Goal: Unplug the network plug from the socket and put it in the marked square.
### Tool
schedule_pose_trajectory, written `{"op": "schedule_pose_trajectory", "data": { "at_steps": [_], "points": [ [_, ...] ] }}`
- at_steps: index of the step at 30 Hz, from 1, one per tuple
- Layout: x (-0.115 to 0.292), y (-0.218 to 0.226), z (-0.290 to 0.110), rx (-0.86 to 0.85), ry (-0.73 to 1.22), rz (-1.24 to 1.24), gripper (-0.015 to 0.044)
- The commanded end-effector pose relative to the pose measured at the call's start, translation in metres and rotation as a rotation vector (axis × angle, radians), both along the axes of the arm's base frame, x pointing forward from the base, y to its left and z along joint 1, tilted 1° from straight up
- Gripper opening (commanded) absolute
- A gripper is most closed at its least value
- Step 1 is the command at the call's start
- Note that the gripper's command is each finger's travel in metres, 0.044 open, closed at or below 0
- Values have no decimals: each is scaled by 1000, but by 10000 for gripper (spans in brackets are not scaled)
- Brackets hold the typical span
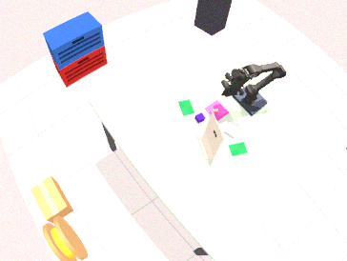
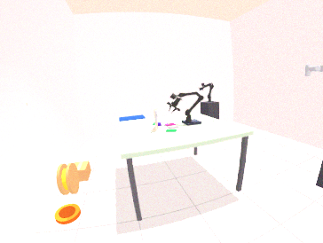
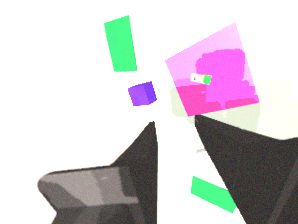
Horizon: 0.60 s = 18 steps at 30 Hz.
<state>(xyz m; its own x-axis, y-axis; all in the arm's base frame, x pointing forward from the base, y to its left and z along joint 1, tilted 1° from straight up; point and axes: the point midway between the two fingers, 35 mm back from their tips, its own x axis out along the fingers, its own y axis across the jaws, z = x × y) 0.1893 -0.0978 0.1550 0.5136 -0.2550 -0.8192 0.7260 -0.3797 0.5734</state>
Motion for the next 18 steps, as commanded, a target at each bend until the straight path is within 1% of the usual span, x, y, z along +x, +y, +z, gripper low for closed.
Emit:
{"op": "schedule_pose_trajectory", "data": {
  "at_steps": [1,18],
  "points": [
    [1,0,12,2,4,4,156],
    [-2,1,60,0,2,6,156]
  ]
}}
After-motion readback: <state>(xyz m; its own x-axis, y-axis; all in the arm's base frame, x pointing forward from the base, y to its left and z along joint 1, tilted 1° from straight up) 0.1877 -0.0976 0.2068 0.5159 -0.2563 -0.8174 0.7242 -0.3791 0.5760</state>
